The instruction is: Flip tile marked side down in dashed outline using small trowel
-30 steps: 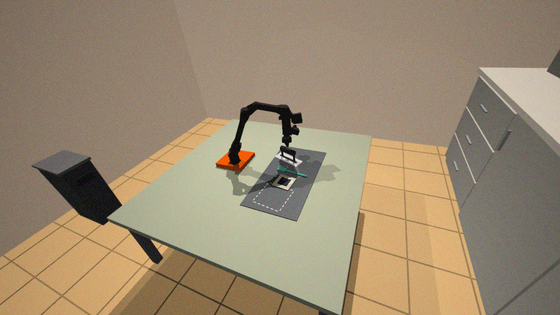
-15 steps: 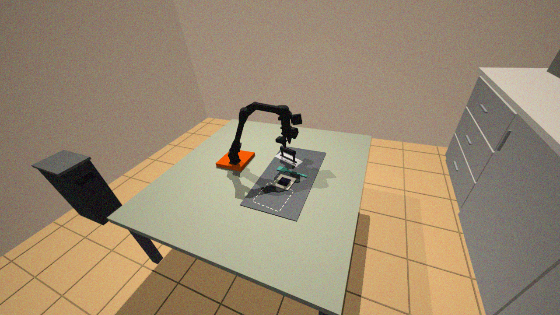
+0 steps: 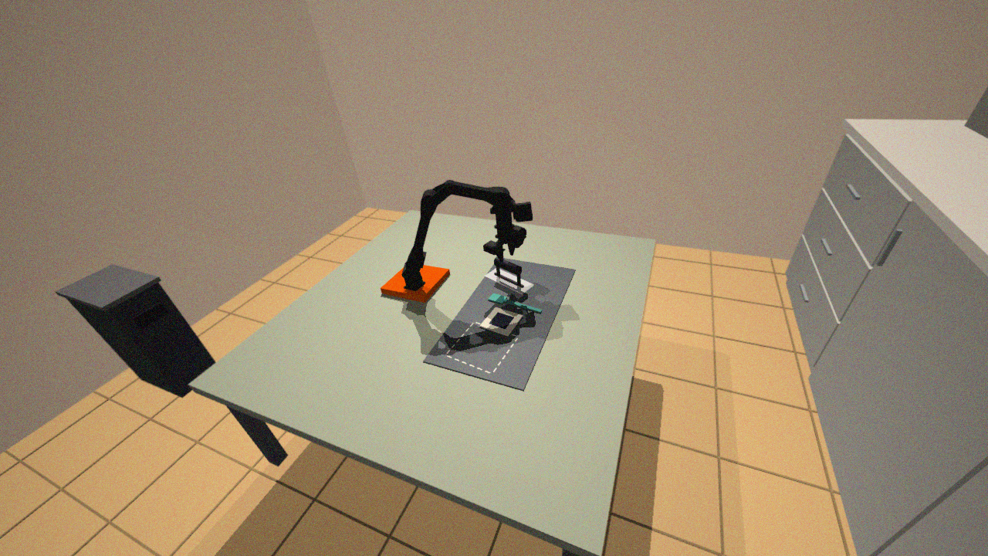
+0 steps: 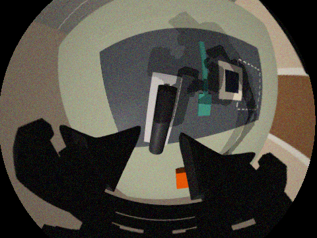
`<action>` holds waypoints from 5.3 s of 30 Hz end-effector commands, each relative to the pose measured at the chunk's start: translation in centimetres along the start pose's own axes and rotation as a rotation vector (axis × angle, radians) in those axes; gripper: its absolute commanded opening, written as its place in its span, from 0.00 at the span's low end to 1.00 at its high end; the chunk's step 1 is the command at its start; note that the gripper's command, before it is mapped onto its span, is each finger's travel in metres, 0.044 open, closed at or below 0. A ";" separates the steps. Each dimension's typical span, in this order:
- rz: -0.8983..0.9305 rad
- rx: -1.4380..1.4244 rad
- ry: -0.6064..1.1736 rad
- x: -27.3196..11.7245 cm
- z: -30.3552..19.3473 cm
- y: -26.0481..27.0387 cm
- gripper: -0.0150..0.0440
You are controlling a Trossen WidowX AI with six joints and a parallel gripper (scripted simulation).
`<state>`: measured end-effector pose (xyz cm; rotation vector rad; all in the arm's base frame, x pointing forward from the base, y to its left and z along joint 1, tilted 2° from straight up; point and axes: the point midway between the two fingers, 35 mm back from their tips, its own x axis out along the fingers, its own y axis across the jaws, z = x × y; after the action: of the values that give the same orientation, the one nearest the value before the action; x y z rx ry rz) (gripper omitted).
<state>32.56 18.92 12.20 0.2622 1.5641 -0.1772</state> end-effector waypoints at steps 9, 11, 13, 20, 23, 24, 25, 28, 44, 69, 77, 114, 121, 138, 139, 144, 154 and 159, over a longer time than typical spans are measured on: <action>-0.003 0.007 -0.001 1.9 0.0 0.0 0.71; -0.003 0.007 -0.001 2.2 0.0 0.0 0.71; -0.003 0.007 -0.001 2.5 0.0 0.0 0.71; -0.003 0.007 -0.001 3.7 0.0 -0.1 0.71; -0.003 0.007 -0.001 4.0 0.0 -0.1 0.71; -0.003 0.007 -0.001 4.1 0.0 -0.1 0.71; -0.003 0.007 -0.001 4.1 0.0 -0.1 0.67; -0.003 0.007 -0.001 4.1 0.0 -0.1 0.53; -0.003 0.007 -0.001 4.1 0.0 -0.1 0.47; -0.003 0.503 -0.002 4.1 0.0 -0.1 0.47; -0.003 0.743 -0.002 4.1 0.0 -0.1 0.47; -0.003 1.208 -0.003 4.1 0.0 -0.1 0.71; -0.003 1.208 -0.003 4.1 0.0 -0.1 0.71; -0.003 1.224 -0.003 -0.1 -0.2 -0.3 0.71; -0.003 1.222 -0.003 0.1 -0.2 -0.3 0.71; -0.003 1.212 -0.003 0.9 -0.1 -0.3 0.71; -0.003 1.192 -0.003 2.5 0.0 -0.3 0.71; -0.003 1.181 -0.003 3.3 0.1 -0.3 0.71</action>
<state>32.56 18.77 9.31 1.1740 1.2869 -1.1084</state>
